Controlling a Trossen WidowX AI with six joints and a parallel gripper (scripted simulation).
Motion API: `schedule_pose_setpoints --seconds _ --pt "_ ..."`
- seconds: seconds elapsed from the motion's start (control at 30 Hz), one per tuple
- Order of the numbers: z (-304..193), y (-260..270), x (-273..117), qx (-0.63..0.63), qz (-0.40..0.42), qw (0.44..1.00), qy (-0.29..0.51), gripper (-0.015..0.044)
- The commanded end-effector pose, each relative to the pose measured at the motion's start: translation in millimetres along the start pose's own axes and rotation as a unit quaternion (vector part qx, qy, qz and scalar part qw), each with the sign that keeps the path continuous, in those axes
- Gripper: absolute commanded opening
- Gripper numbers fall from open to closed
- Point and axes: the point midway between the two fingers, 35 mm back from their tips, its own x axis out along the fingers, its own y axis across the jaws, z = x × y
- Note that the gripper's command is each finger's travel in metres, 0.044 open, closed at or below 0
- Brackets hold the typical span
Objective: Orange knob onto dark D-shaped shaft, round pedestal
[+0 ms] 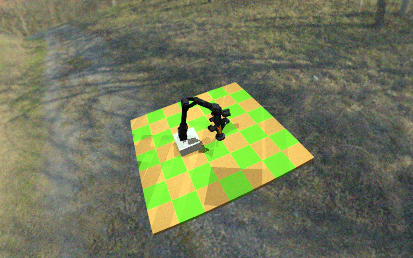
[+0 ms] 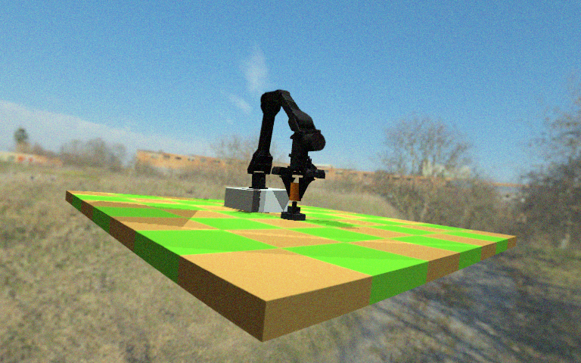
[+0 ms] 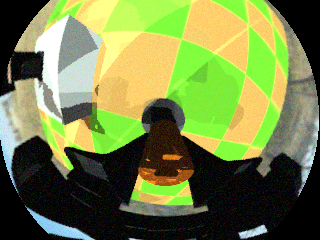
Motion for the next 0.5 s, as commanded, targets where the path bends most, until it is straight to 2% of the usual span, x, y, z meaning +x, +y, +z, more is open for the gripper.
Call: schedule_pose_setpoints --seconds 0.0,0.47 --pt "-0.7 -0.9 -0.1 -0.030 -0.001 1.000 0.002 0.0000" --pt "-0.4 0.1 3.1 -0.030 -0.001 1.000 0.002 0.0000"
